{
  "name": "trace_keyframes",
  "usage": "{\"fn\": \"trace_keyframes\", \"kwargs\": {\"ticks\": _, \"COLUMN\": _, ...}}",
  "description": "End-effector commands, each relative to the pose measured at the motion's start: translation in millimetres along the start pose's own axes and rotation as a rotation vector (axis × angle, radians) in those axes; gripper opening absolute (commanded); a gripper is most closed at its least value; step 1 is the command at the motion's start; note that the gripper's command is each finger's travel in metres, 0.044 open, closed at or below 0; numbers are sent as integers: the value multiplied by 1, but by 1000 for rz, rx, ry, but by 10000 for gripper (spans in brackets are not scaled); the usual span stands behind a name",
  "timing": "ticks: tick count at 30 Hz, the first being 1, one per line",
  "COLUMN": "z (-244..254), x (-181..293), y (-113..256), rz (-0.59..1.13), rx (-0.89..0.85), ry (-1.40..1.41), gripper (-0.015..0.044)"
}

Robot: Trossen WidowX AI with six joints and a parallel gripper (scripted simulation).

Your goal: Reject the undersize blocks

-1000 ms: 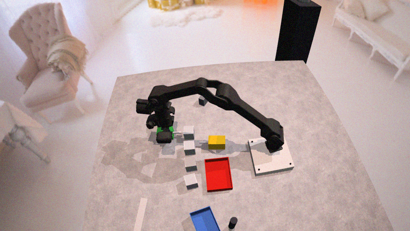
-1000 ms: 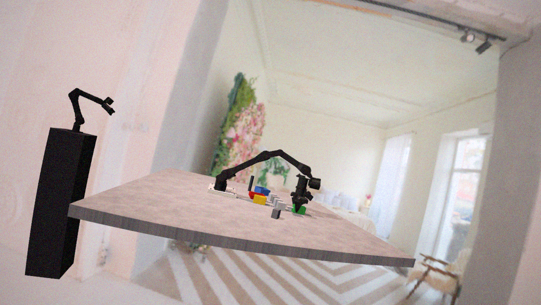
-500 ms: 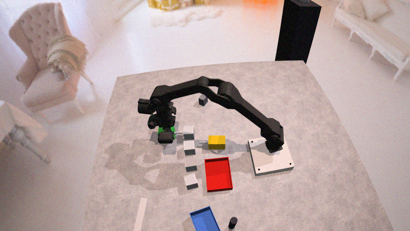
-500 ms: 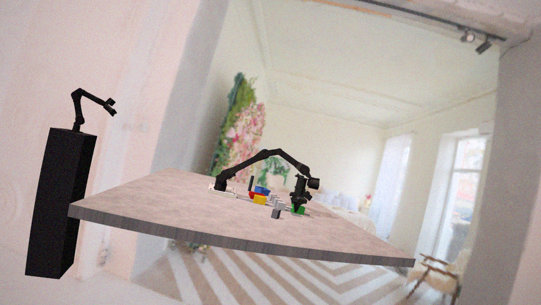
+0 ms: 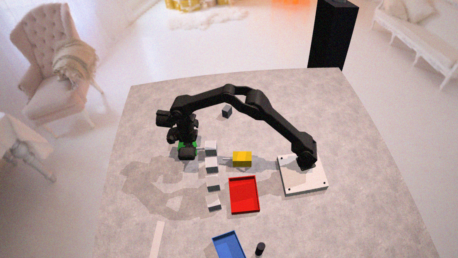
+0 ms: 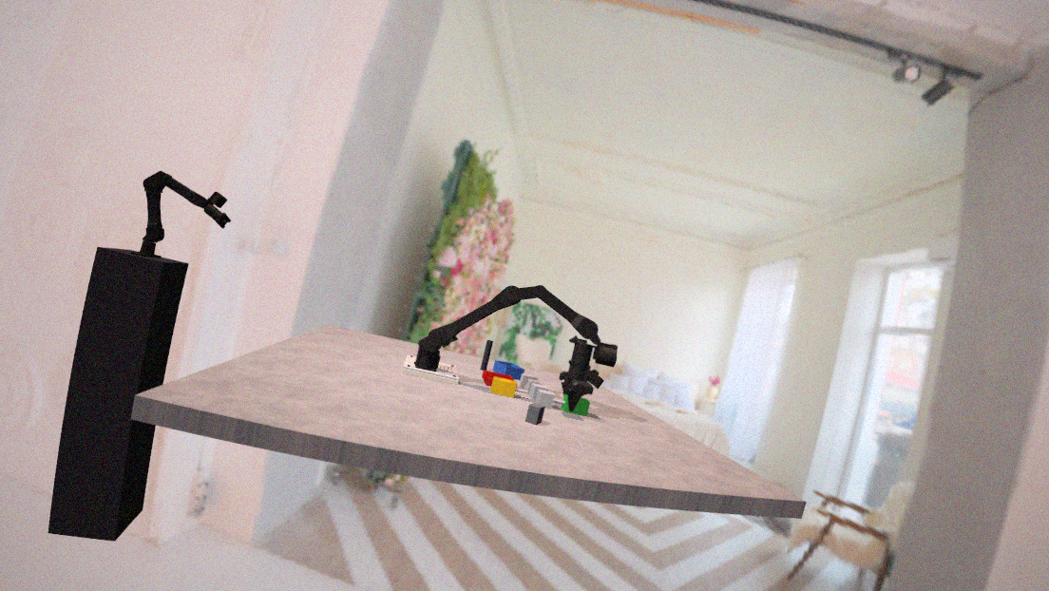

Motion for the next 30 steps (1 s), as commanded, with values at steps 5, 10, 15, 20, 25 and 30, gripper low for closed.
{"fn": "trace_keyframes", "kwargs": {"ticks": 5, "z": 0, "x": -1, "y": 7, "rz": -14, "rx": 1, "ry": 5, "gripper": 0}}
{"fn": "trace_keyframes", "kwargs": {"ticks": 10, "z": -1, "x": -3, "y": 7, "rz": -14, "rx": 1, "ry": 5, "gripper": 0}}
{"fn": "trace_keyframes", "kwargs": {"ticks": 15, "z": -1, "x": -6, "y": 7, "rz": -14, "rx": 1, "ry": 5, "gripper": 0}}
{"fn": "trace_keyframes", "kwargs": {"ticks": 20, "z": -1, "x": -7, "y": 7, "rz": -14, "rx": 1, "ry": 5, "gripper": 0}}
{"fn": "trace_keyframes", "kwargs": {"ticks": 25, "z": -1, "x": -7, "y": 7, "rz": -14, "rx": 1, "ry": 5, "gripper": 0}}
{"fn": "trace_keyframes", "kwargs": {"ticks": 30, "z": -1, "x": -7, "y": 8, "rz": -15, "rx": 1, "ry": 5, "gripper": 0}}
Point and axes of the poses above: the point midway between the two fingers, 35 mm back from their tips, its own y axis back along the fingers, its own z axis across the jaws, x = y × z, the point moved 5 cm from there along y, back along the fingers, and after that the axes turned 11 degrees about y, right-handed, at the moved point
